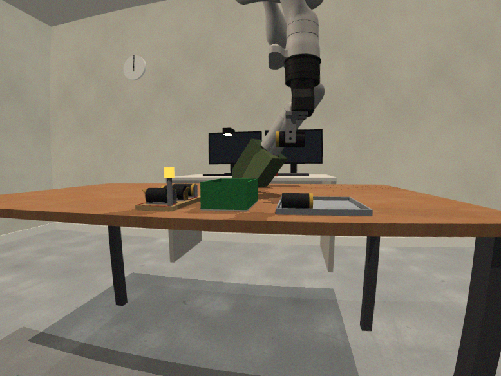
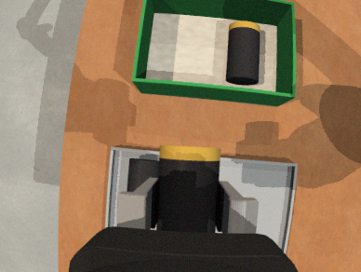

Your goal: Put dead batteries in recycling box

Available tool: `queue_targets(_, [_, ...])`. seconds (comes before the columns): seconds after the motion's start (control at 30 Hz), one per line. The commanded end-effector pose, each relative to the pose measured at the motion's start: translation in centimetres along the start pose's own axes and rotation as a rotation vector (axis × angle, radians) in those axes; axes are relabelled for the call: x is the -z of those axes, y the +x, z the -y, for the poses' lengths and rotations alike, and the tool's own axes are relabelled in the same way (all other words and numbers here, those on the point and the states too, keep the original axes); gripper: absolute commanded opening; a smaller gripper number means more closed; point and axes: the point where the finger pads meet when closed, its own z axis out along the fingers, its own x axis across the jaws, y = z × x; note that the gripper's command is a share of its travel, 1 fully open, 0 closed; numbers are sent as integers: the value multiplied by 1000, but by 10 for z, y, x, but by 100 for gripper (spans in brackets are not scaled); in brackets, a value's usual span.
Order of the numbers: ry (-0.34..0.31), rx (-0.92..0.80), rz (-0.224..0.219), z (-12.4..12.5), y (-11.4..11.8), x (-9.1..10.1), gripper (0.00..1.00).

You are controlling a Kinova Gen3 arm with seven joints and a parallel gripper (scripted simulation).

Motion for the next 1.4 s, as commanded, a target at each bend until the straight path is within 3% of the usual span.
queue_targets(0.0, [-21,-48,8,41,-3,1,57])
queue_targets(0.13, [-21,-48,8,86,-5,0,57])
queue_targets(0.2, [-21,-48,8,86,-5,0,57])
queue_targets(0.33, [-21,-48,8,118,-6,0,57])
queue_targets(0.47, [-21,-48,8,134,-7,-1,57])
queue_targets(1.37, [-21,-46,8,136,-7,-1,57])
